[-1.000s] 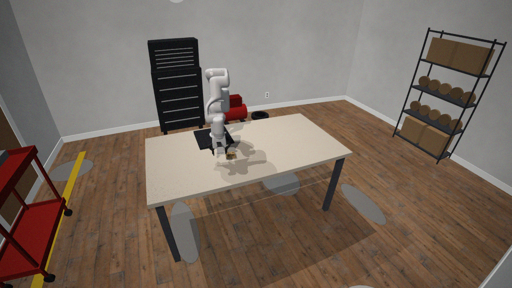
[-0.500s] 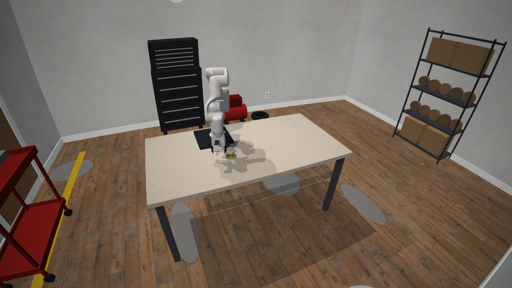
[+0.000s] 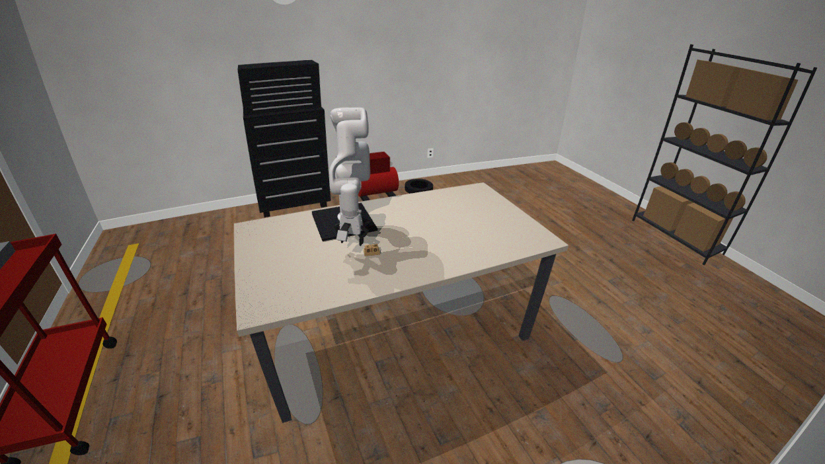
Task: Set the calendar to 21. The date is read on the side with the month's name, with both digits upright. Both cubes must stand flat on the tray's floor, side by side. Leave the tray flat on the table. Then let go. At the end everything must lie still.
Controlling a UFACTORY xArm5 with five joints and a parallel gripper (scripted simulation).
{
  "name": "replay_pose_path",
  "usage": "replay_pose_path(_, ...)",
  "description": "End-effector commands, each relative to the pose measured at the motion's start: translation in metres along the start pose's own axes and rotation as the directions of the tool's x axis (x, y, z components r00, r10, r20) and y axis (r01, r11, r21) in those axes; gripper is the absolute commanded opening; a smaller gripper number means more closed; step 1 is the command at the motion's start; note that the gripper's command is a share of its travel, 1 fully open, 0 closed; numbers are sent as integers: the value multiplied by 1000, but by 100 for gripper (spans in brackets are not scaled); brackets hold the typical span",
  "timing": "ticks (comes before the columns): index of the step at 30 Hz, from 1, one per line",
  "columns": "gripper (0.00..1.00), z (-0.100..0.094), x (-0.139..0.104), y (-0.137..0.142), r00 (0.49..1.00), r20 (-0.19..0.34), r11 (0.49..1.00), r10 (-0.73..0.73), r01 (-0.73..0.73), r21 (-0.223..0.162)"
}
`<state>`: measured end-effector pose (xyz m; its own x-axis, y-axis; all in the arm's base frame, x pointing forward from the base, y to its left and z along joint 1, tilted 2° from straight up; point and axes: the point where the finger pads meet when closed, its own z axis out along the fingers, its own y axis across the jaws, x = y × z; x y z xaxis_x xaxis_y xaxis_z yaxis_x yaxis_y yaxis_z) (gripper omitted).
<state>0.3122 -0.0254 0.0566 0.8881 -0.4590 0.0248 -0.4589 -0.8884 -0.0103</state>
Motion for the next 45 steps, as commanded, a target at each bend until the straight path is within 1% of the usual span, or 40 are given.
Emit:
replay_pose_path(1, 100, -1, -3, 2, 988, -3, 988, 152, -152, 1)
replay_pose_path(4, 100, -1, -15, 10, 985, -3, 985, 171, -171, 1)
replay_pose_path(11, 100, -1, -17, 11, 982, -3, 982, 190, -190, 1)
replay_pose_path(14, 100, -1, -20, 13, 962, -3, 962, 273, -273, 2)
replay_pose_path(18, 100, -1, -24, 15, 908, -2, 908, 418, -418, 2)
replay_pose_path(20, 100, 0, -33, 21, 907, -3, 907, 421, -421, 2)
replay_pose_path(22, 100, 0, -37, 24, 907, -3, 907, 421, -421, 2)
replay_pose_path(29, 100, 1, -37, 24, 907, -3, 907, 421, -421, 2)
replay_pose_path(39, 100, 12, -38, 24, 907, -3, 907, 421, -421, 2)
replay_pose_path(45, 100, 13, -38, 24, 907, -3, 907, 421, -421, 2)
